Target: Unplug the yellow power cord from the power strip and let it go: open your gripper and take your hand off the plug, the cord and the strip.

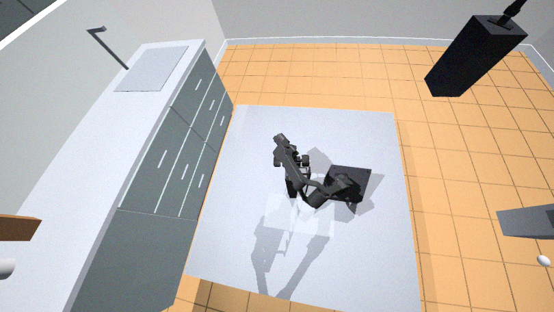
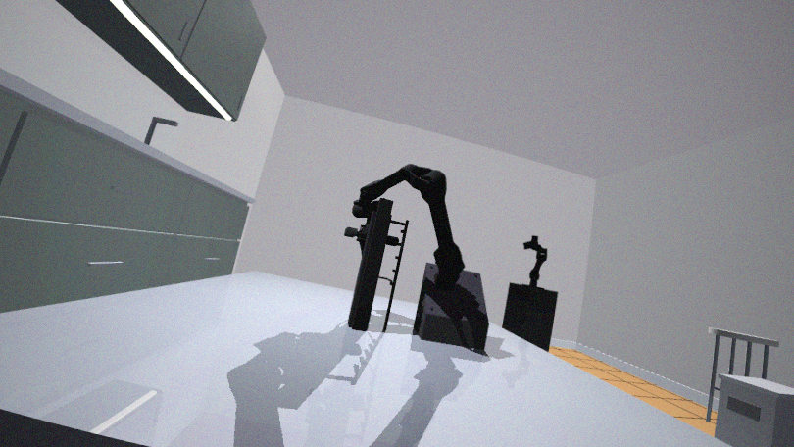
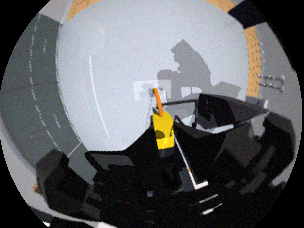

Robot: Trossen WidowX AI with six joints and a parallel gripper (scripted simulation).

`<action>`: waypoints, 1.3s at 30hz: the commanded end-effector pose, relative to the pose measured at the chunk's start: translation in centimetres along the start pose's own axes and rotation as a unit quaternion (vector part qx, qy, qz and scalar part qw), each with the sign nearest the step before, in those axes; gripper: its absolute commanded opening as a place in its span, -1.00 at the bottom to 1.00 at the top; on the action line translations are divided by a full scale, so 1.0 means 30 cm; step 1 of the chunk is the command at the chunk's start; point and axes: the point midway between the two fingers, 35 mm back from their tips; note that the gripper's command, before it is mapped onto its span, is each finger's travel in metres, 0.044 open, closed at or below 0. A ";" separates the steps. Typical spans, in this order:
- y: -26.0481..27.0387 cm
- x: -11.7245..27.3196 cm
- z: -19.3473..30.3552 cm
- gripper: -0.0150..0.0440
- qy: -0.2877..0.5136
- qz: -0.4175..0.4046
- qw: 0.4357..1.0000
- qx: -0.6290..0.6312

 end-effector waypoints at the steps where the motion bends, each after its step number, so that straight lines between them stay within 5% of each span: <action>1: -0.021 0.030 -0.094 -0.49 -0.032 0.000 0.999 0.002; 22: -0.059 0.055 -0.200 -0.49 -0.032 -0.001 0.999 0.002; 28: -0.026 0.017 -0.132 0.04 -0.017 0.009 1.000 0.013; 39: -0.028 0.038 -0.132 0.05 -0.024 0.003 1.000 0.008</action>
Point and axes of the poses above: the point midway between the two fingers, 35 mm back from their tips, its own x axis back along the fingers, its own y axis across the jaws, z = x × y, and after that the axes turned 14 degrees about x, right-handed
